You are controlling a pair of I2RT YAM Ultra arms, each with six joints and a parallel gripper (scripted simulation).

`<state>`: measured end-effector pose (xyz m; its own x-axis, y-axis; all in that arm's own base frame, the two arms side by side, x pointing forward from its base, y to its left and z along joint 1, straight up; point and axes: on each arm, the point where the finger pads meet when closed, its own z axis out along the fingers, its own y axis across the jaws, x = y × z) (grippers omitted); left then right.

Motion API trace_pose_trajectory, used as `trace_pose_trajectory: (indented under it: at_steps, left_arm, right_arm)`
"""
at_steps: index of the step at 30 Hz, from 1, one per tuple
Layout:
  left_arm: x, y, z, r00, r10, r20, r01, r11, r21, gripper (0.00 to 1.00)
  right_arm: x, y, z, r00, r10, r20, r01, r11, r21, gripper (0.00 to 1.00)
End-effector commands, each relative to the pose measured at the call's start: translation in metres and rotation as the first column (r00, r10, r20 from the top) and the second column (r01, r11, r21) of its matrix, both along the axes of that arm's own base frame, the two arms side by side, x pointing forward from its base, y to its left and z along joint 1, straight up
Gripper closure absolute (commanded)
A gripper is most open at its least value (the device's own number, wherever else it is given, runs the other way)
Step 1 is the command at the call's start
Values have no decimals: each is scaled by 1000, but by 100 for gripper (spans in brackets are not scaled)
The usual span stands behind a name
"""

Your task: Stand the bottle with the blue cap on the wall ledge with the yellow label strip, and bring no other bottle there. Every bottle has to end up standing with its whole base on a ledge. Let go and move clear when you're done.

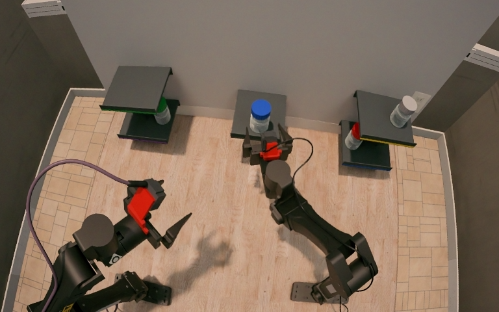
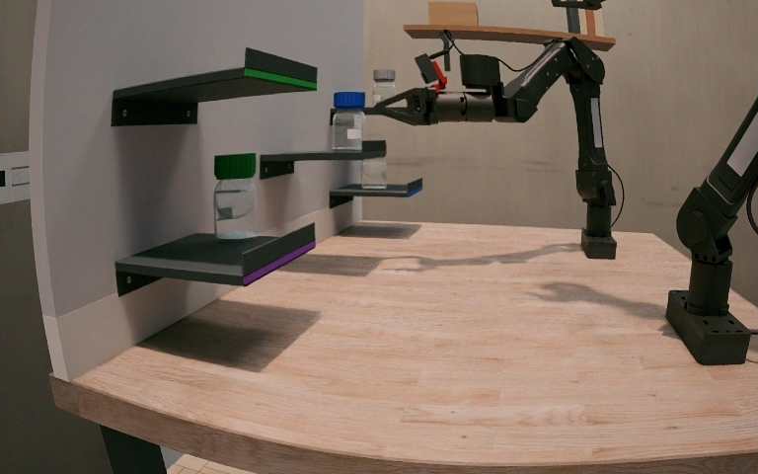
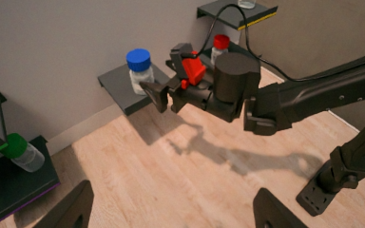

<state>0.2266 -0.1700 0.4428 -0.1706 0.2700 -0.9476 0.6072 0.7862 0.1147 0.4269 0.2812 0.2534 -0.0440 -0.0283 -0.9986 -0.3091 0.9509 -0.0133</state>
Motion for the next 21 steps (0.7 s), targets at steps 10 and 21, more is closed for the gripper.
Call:
trace_pose_trajectory:
  at_steps: [10,21]
  left_arm:
    - [-7,4,10,1000,0,13,1,1000,-10,11]
    - [-7,4,10,1000,0,13,1,1000,-10,11]
  right_arm:
    - [13,1,29,999,-1,46,-1,1000,30,6]
    - [29,5,34,999,-1,46,-1,1000,30,6]
